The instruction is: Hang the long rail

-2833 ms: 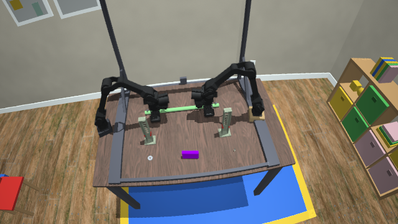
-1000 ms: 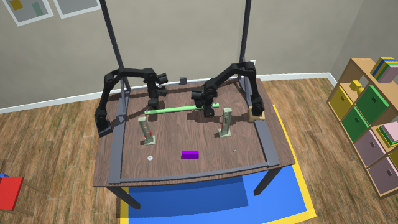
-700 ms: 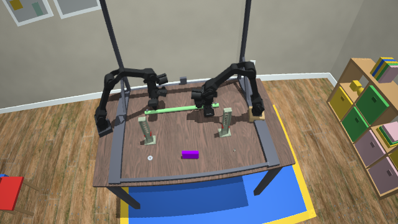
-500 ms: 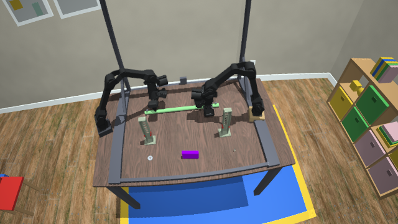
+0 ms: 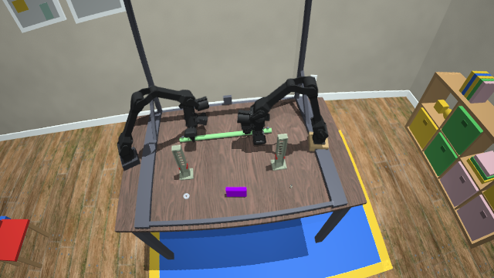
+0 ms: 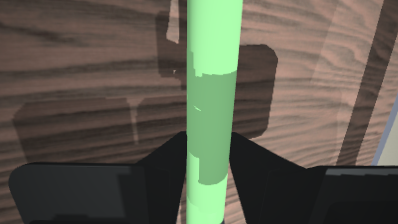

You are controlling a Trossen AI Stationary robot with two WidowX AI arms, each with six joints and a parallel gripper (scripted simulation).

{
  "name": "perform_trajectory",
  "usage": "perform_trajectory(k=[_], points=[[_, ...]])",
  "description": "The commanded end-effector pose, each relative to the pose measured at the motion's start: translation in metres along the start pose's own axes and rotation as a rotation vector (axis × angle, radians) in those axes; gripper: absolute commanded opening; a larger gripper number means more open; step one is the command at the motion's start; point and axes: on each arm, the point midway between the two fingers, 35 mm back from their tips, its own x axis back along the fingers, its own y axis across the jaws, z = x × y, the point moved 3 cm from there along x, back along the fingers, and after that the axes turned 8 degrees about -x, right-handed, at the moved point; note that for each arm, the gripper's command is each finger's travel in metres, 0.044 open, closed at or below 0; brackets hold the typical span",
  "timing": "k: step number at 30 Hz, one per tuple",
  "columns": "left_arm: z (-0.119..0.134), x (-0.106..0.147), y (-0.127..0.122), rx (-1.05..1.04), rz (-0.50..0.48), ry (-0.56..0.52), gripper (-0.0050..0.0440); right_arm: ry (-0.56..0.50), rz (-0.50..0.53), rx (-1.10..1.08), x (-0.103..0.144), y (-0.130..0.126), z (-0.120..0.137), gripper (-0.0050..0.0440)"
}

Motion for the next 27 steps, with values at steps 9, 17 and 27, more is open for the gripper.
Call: perform_trajectory(k=[9,17,27], points=[[-0.0029,0.0029,-0.0012,-0.009,0.006,-0.017,-0.005,-0.028,-0.016,-0.01,0.0068,-0.0008,-0.0045,0.0166],[-0.0029,0.0029,-0.0012,-0.009,0.006,-0.017,-0.005,-0.028,-0.016,-0.01,0.0068,-0.0008,-0.0045,0.0126],[-0.0029,0.0029,-0.0012,-0.009,0.006,-0.017,-0.005,-0.028,-0.016,-0.01,0.0068,-0.0008,-0.0045,0.0072]])
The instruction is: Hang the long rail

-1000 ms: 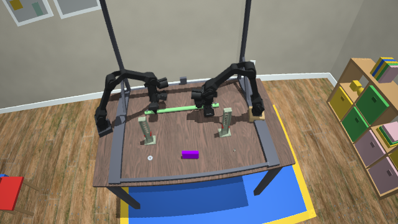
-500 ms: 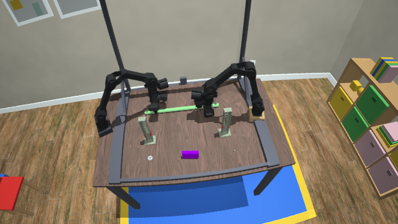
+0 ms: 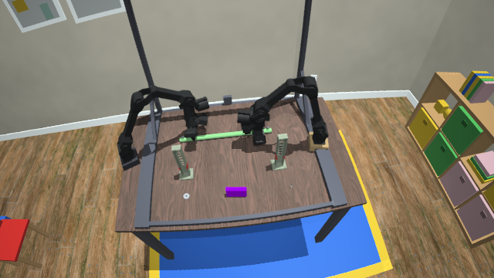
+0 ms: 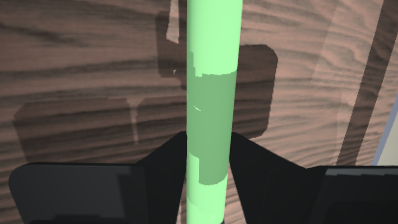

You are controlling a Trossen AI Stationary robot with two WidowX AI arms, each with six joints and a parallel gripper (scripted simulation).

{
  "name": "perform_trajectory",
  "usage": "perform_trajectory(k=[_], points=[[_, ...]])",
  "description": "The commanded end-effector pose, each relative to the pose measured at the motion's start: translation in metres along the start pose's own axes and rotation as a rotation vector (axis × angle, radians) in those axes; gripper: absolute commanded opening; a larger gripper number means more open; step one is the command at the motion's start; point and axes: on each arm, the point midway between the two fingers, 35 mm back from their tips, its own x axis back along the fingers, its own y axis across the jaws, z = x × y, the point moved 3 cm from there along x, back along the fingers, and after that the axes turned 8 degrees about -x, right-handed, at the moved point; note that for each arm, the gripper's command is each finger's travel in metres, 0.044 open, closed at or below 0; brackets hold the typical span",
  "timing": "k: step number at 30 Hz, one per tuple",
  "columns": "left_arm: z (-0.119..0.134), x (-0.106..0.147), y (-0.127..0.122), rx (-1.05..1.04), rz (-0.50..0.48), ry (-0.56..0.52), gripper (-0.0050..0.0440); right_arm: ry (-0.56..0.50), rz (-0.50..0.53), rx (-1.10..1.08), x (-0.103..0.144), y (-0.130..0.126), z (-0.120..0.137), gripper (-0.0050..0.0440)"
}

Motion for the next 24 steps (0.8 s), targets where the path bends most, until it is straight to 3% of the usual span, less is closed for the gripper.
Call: perform_trajectory(k=[1,3,4,5,6,12,17,18,20,24], points=[[-0.003,0.003,-0.001,-0.009,0.006,-0.016,-0.005,-0.024,-0.012,-0.008,0.009,-0.001,-0.004,0.0066],[-0.003,0.003,-0.001,-0.009,0.006,-0.016,-0.005,-0.024,-0.012,-0.008,0.009,-0.001,-0.004,0.0066],[-0.003,0.003,-0.001,-0.009,0.006,-0.016,-0.005,-0.024,-0.012,-0.008,0.009,-0.001,-0.004,0.0042],[-0.003,0.003,-0.001,-0.009,0.006,-0.016,0.0024,-0.024,-0.012,-0.008,0.009,-0.001,-0.004,0.0018],[-0.003,0.003,-0.001,-0.009,0.006,-0.016,0.0048,-0.024,-0.012,-0.008,0.009,-0.001,-0.004,0.0],[-0.003,0.003,-0.001,-0.009,0.006,-0.016,0.0188,-0.024,-0.012,-0.008,0.009,-0.001,-0.004,-0.0003],[-0.004,0.003,-0.001,-0.009,0.006,-0.016,0.0188,-0.024,-0.012,-0.008,0.009,-0.001,-0.004,-0.0005],[-0.003,0.001,0.001,-0.005,0.009,-0.004,0.0212,-0.024,-0.012,-0.008,0.009,-0.001,-0.004,-0.0005],[-0.003,0.001,0.001,-0.005,0.009,-0.004,0.0212,-0.024,-0.012,-0.008,0.009,-0.001,-0.004,-0.0005],[-0.008,0.031,-0.002,-0.018,0.005,-0.038,0.0308,-0.024,-0.012,-0.008,0.009,-0.001,-0.004,-0.0035]])
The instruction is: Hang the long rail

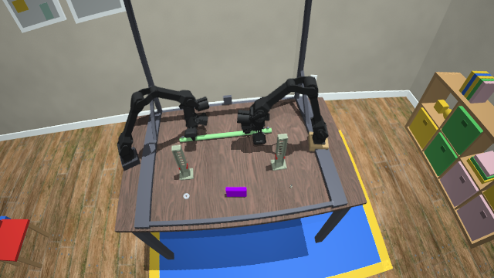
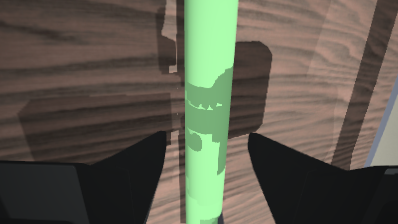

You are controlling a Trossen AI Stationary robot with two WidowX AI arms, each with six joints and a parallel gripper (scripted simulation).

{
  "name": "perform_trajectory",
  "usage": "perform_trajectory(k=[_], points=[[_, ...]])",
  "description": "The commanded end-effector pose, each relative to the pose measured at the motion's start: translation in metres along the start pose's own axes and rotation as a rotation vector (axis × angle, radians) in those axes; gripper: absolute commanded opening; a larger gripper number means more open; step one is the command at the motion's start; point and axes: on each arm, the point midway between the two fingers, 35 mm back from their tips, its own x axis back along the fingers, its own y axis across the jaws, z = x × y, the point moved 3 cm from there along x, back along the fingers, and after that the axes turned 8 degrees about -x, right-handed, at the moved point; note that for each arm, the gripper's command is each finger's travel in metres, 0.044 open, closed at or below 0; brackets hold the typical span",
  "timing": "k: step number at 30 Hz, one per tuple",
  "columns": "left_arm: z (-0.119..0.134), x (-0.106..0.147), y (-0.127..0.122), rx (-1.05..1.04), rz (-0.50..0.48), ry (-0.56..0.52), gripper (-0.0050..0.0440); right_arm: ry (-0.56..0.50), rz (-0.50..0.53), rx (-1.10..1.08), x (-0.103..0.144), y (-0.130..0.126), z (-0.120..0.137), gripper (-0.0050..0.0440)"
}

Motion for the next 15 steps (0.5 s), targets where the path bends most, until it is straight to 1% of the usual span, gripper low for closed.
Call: perform_trajectory(k=[1,2,5,6,7,9,11,13,15], points=[[-0.008,0.036,-0.002,-0.013,-0.006,-0.048,0.0332,-0.024,-0.012,-0.008,0.009,-0.001,-0.004,-0.0043],[-0.007,0.045,-0.002,-0.013,-0.007,-0.049,0.0356,-0.024,-0.012,-0.008,0.009,-0.001,-0.004,-0.005],[-0.006,0.067,-0.002,-0.013,-0.008,-0.049,0.0428,-0.024,-0.012,-0.008,0.009,-0.001,-0.004,-0.005],[-0.006,0.071,-0.002,-0.013,-0.008,-0.049,0.044,-0.024,-0.012,-0.008,0.009,-0.001,-0.004,-0.005],[-0.006,0.074,-0.002,-0.013,-0.008,-0.049,0.044,-0.024,-0.012,-0.008,0.009,-0.001,-0.004,-0.005],[-0.006,0.069,-0.002,-0.006,-0.017,-0.033,0.0392,-0.024,-0.012,-0.008,0.009,-0.001,-0.004,-0.005],[-0.007,0.063,-0.003,0.008,-0.046,-0.009,0.0344,-0.024,-0.012,-0.008,0.009,-0.001,-0.004,-0.005],[-0.007,0.063,-0.003,0.008,-0.046,-0.009,0.0344,-0.024,-0.012,-0.008,0.009,-0.001,-0.004,-0.005],[-0.008,0.06,-0.006,0.022,-0.099,0.008,0.0296,-0.024,-0.012,-0.008,0.009,-0.001,-0.004,-0.005]])
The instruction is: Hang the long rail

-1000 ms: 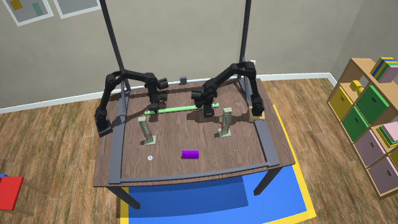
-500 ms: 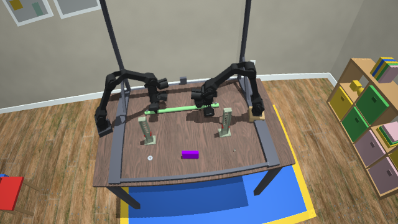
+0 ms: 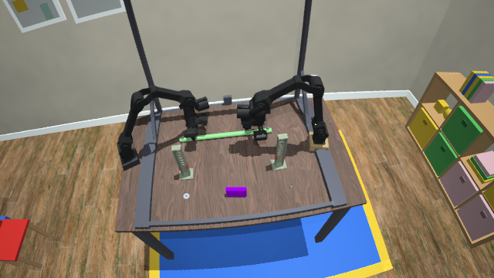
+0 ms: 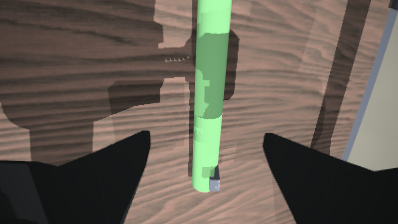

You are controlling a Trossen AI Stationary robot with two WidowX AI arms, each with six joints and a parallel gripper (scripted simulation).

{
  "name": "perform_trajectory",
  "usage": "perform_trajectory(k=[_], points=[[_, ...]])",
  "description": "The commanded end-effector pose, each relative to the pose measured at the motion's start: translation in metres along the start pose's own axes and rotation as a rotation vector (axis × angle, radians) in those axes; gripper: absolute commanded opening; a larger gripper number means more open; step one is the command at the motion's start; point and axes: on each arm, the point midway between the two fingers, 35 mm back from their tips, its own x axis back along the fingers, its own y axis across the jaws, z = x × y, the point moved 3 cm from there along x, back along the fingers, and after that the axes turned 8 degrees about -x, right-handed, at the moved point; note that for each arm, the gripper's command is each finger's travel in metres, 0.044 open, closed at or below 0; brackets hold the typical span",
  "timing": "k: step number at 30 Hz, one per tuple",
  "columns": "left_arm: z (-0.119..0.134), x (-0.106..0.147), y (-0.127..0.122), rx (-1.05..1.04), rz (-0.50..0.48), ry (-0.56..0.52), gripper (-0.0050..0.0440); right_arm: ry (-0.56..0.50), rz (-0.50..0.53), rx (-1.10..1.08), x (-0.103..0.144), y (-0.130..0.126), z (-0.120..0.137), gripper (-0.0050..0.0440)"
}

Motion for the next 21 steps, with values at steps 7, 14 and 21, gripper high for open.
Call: perform_trajectory(k=[7,14,21], points=[[-0.017,-0.011,-0.031,0.058,-0.374,0.019,0.0225,-0.024,-0.012,-0.008,0.009,-0.001,-0.004,-0.005],[-0.016,-0.027,-0.051,0.028,-0.537,0.036,0.0225,-0.024,-0.012,-0.008,0.009,-0.001,-0.004,-0.005],[-0.013,-0.038,-0.062,-0.006,-0.608,0.053,0.0225,-0.024,-0.012,-0.008,0.009,-0.001,-0.004,-0.005]])
